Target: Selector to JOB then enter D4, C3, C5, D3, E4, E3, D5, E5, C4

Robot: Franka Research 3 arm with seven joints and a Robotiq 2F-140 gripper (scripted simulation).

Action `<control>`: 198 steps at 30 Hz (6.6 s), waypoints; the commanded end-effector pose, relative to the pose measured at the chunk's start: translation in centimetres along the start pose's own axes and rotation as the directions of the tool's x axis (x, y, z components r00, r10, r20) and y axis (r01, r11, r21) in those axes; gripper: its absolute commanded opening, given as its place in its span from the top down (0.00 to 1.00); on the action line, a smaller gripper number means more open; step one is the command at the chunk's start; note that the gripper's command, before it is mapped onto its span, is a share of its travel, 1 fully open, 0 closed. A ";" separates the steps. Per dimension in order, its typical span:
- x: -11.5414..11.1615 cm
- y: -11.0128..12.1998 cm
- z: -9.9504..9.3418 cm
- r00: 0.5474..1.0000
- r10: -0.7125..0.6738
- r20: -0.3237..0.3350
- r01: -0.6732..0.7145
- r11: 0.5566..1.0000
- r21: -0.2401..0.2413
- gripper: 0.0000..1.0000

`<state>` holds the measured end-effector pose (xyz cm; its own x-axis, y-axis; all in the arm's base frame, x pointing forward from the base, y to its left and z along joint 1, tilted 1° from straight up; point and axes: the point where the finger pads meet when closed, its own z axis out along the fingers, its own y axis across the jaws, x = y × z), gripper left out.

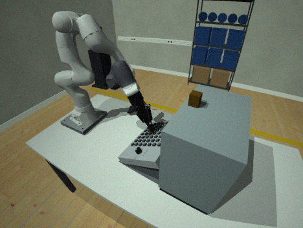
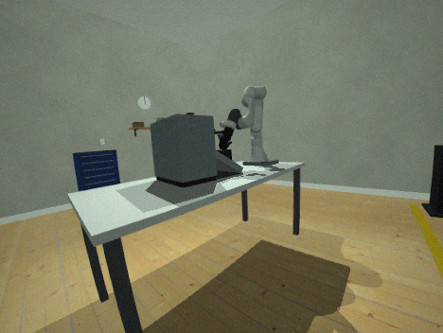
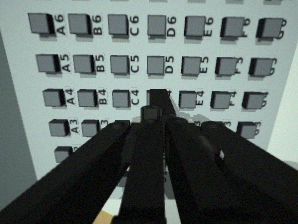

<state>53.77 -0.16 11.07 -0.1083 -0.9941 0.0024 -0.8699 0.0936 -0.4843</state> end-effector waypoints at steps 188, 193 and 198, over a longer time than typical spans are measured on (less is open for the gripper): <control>3.4 3.2 -1.1 1.000 0.013 -0.004 -0.013 1.000 0.006 0.90; 3.4 3.2 -0.4 1.000 0.013 -0.004 -0.013 1.000 0.006 0.90; 3.4 3.2 -0.1 1.000 0.013 -0.004 -0.013 1.000 0.006 0.90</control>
<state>50.12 -3.11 9.42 -0.1369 -0.9905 -0.0105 -0.8708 0.1253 -0.4754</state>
